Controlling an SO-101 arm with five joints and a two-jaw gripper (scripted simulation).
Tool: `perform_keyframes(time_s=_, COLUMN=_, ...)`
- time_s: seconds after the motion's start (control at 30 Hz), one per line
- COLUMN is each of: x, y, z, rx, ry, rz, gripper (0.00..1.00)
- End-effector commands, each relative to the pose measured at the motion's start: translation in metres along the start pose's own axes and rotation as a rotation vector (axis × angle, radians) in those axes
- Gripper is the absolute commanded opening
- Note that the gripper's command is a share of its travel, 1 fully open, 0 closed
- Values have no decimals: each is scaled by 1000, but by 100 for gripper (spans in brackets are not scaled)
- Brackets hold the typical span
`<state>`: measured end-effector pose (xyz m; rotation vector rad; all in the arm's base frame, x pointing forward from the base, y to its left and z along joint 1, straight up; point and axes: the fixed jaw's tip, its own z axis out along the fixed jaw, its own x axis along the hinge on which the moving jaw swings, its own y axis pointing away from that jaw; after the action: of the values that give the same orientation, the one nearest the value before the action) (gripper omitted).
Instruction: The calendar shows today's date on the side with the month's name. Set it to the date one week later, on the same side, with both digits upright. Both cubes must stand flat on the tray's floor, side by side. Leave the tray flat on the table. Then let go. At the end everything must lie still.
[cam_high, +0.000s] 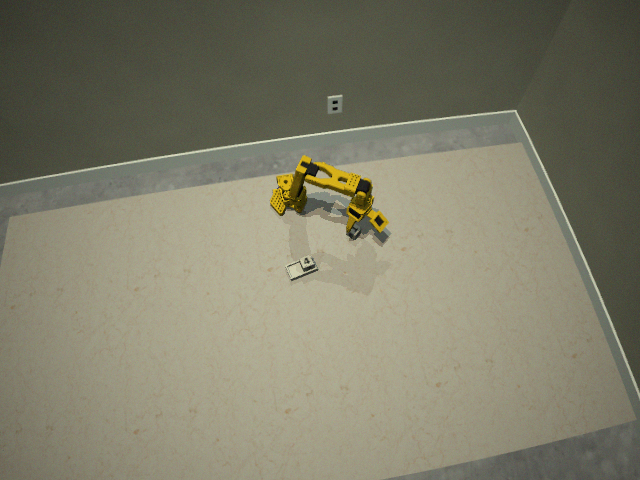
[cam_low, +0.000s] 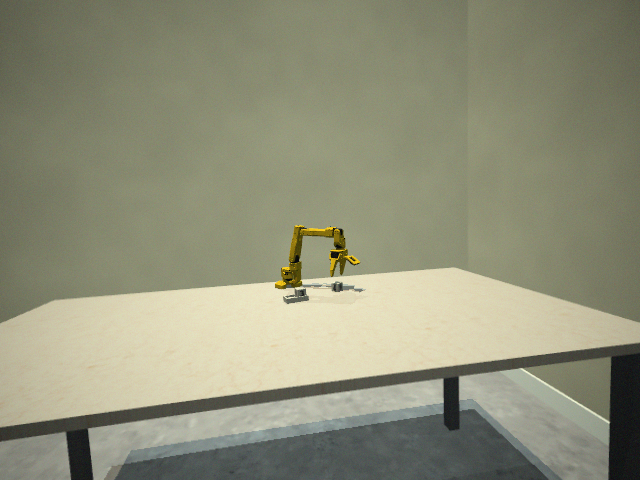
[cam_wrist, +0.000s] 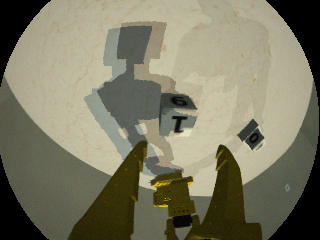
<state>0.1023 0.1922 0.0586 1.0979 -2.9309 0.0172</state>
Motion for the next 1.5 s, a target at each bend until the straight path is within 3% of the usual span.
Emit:
perform_keyframes(time_s=0.0, x=-3, y=3, z=-7, rx=-12, ry=-33, rz=-19, gripper=35)
perform_keyframes(time_s=0.57, x=-5, y=4, z=2, rx=-12, ry=-33, rz=-19, gripper=35)
perform_keyframes(time_s=1.07, x=-6, y=4, z=25, rx=-12, ry=-33, rz=-19, gripper=35)
perform_keyframes(time_s=1.47, x=-6, y=4, z=33, rx=-12, ry=-33, rz=-19, gripper=35)
